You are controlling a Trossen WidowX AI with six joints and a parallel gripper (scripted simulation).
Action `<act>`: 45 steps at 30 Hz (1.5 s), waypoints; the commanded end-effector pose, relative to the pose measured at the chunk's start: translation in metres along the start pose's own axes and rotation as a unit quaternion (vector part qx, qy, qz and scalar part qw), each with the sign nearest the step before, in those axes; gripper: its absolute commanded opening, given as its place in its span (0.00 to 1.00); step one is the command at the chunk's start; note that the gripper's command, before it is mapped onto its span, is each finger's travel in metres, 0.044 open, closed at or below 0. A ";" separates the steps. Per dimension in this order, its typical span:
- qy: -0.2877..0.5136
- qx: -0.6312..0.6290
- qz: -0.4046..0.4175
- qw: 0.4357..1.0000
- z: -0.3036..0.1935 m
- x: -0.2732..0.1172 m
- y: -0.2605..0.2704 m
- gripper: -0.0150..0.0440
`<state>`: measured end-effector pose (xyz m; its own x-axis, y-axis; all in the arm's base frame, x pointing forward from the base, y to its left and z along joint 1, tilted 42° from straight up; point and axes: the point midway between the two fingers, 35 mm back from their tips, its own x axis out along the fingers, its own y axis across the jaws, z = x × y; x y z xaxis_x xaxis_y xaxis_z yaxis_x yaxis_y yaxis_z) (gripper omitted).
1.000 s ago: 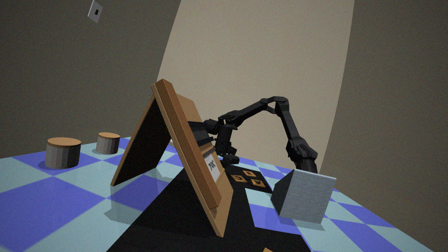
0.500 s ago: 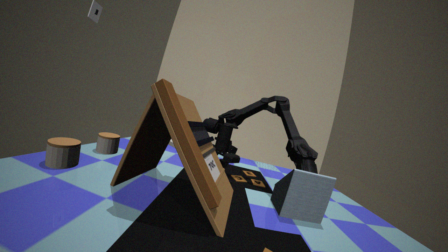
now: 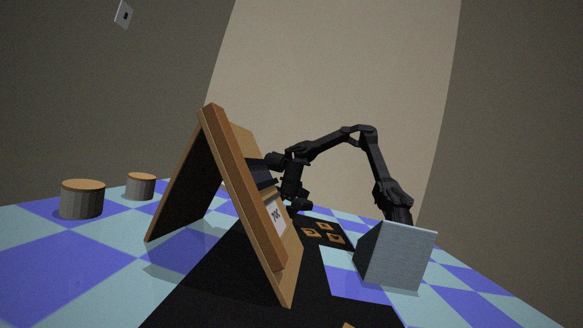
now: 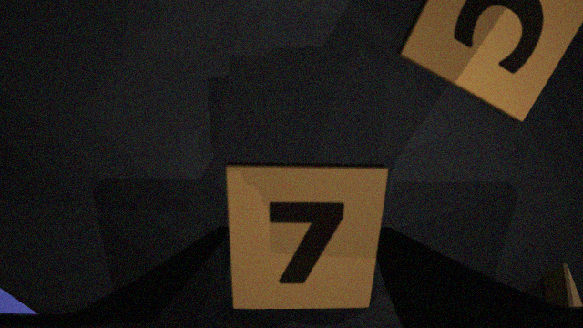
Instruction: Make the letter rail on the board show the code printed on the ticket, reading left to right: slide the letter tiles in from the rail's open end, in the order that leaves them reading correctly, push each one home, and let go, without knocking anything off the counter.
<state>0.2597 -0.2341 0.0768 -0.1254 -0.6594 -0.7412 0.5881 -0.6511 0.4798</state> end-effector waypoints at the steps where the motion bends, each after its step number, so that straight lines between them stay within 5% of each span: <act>1: 0.000 0.003 0.003 1.000 0.000 -0.003 0.001 0.25; 31: 0.000 0.003 0.002 1.000 -0.001 -0.014 -0.002 0.25; 45: 0.053 -0.163 0.067 0.983 -0.015 -0.036 0.004 0.25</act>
<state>0.2751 -0.2123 0.0925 -0.0073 -0.6715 -0.7409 0.7667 -0.4795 0.4269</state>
